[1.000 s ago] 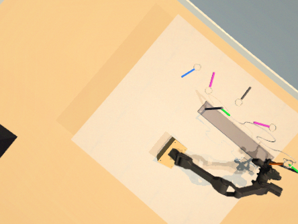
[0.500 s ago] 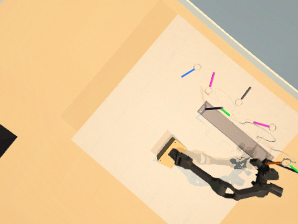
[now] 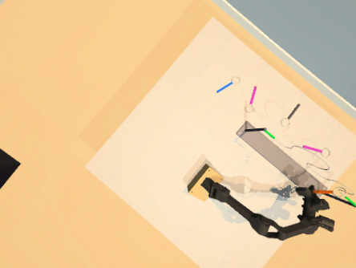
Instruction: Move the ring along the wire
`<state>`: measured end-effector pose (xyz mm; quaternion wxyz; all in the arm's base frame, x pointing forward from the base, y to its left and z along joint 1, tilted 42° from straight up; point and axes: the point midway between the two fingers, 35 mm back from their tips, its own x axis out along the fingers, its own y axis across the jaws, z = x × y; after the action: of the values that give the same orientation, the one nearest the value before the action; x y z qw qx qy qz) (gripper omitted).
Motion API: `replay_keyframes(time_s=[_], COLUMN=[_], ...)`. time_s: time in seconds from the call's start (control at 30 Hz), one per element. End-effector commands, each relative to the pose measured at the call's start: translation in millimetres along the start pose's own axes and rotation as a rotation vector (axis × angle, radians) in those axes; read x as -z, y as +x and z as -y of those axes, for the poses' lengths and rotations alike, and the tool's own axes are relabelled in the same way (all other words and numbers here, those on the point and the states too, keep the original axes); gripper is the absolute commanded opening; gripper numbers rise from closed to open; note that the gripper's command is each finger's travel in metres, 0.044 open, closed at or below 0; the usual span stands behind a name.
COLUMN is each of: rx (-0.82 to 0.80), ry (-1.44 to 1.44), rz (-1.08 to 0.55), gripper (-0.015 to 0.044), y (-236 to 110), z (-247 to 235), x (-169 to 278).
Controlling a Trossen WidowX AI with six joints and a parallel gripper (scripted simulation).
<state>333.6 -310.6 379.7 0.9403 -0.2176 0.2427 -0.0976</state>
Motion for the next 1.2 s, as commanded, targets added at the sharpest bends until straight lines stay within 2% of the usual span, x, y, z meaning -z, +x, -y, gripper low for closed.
replay_keyframes(time_s=[0.0,1.17], rx=[-0.052,-0.381], ry=[0.079,0.659], rz=[0.007,0.006], gripper=[-0.0150,-0.0150], y=[-1.1,-22.0], z=[-17.4,-107.6], x=[-3.2,-37.6])
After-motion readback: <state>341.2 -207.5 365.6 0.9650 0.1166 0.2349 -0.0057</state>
